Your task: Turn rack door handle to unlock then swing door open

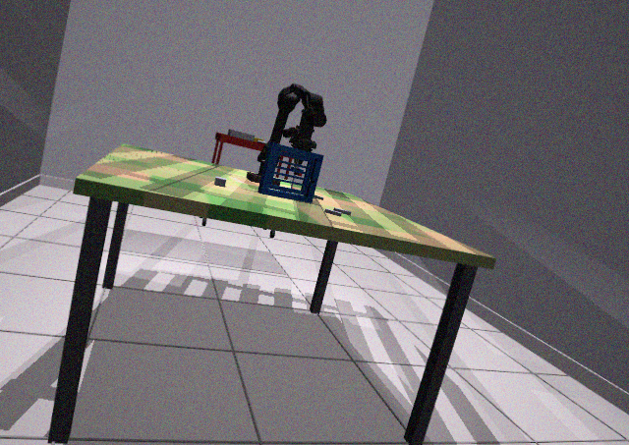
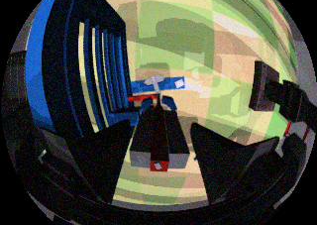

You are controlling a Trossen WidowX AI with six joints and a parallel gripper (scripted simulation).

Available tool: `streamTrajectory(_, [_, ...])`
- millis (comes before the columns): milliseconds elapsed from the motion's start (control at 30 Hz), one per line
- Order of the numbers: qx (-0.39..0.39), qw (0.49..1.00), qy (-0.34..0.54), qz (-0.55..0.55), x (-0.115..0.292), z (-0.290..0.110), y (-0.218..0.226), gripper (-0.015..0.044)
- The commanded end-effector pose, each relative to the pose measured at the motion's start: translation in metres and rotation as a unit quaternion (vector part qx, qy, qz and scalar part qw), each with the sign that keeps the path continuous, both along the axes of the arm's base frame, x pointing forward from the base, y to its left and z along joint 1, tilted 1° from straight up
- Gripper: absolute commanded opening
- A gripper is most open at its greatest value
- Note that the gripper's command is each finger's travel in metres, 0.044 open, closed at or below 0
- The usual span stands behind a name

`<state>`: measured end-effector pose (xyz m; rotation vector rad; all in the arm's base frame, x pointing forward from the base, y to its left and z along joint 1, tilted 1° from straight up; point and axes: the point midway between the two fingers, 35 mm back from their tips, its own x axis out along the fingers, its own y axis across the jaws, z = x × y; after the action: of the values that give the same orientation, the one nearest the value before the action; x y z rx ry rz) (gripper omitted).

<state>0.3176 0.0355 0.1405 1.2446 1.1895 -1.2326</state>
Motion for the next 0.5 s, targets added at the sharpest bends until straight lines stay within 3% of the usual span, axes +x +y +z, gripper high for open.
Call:
streamTrajectory(0, [-0.002,1.0,-0.003,-0.012,0.0015,-0.0003,-0.0007,0.0274])
streamTrajectory(467, [-0.002,1.0,-0.003,-0.012,0.0015,-0.0003,-0.0007,0.018])
